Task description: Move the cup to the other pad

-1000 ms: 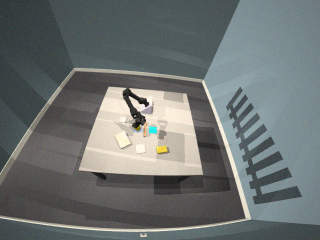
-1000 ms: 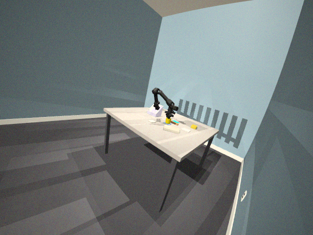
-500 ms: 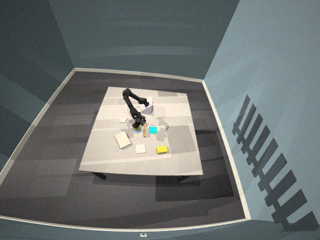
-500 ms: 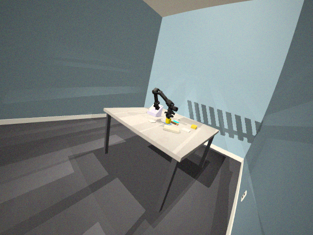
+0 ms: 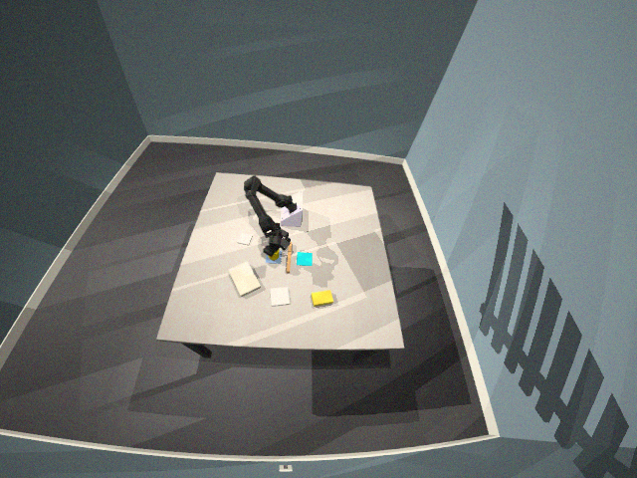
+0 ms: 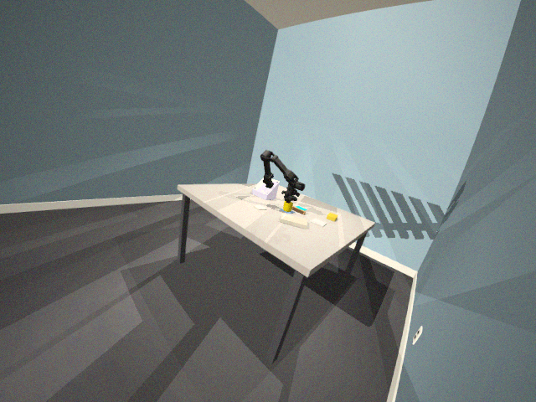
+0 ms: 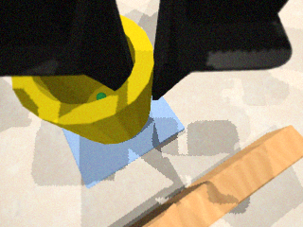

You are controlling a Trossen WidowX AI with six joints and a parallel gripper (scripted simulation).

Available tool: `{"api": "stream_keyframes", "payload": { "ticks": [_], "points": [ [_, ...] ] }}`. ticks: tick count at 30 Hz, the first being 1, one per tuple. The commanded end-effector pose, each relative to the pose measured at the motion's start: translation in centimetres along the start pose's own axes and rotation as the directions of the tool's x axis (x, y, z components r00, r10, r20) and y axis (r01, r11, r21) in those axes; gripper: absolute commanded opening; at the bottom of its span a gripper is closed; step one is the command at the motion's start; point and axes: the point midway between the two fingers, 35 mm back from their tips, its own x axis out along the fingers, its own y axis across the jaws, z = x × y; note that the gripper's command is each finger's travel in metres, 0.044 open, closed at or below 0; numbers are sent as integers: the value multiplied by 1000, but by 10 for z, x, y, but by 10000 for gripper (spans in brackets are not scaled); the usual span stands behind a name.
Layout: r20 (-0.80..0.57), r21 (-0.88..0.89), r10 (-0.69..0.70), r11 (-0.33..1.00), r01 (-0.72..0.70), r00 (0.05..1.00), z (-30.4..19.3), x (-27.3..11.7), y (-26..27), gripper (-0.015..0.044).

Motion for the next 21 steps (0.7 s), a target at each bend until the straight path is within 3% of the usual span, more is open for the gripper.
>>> {"api": "stream_keyframes", "payload": {
  "ticks": [1, 21],
  "points": [
    [0, 1, 0, 1000, 0, 1000, 0, 0, 0, 7],
    [-3, -5, 1, 1000, -1, 1000, 0, -51, 3, 0]
  ]
}}
